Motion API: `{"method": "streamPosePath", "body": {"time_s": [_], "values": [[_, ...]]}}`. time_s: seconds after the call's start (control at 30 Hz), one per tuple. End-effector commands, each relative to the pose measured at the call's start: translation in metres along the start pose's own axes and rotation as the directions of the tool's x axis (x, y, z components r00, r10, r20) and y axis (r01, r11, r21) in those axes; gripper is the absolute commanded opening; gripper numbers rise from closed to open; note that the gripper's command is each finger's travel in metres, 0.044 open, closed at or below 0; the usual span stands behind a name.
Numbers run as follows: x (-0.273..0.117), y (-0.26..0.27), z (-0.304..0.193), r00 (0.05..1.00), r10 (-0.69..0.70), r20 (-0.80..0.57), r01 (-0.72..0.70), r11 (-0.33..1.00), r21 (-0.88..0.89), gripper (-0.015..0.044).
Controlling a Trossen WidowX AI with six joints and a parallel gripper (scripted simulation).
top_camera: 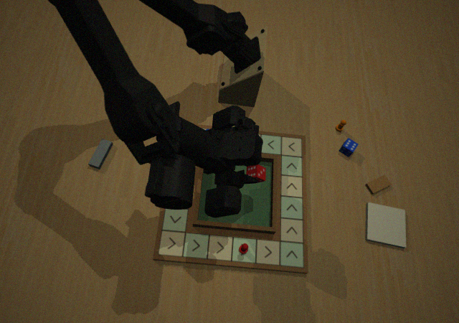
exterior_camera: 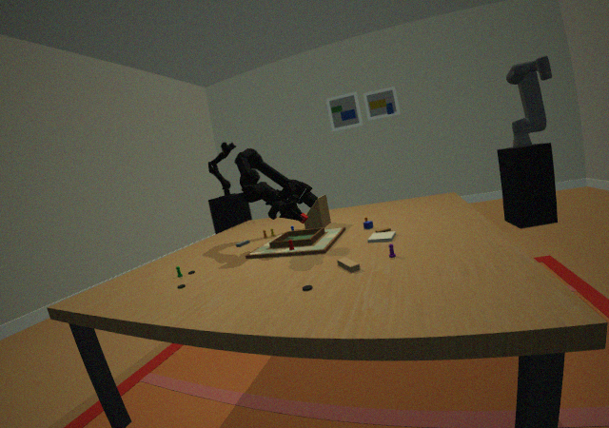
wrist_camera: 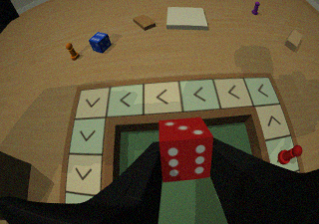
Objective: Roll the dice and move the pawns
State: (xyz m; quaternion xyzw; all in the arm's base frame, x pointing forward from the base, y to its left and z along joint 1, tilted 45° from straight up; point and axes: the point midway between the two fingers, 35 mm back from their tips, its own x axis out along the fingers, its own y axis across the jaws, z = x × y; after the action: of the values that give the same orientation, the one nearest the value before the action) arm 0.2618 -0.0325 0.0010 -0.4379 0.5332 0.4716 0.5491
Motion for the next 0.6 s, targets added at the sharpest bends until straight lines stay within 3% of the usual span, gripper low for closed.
{"method": "streamPosePath", "body": {"time_s": [0.0,0.13,0.57], "values": [[-0.009,-0.003,0.002,1.000,-0.012,0.029,0.012,1.000,-0.011,0.0000],[-0.041,-0.011,0.003,0.999,-0.013,0.029,0.013,1.000,-0.011,0.0000],[-0.041,-0.010,0.003,1.000,-0.019,0.024,0.019,1.000,-0.008,0.0000]]}}
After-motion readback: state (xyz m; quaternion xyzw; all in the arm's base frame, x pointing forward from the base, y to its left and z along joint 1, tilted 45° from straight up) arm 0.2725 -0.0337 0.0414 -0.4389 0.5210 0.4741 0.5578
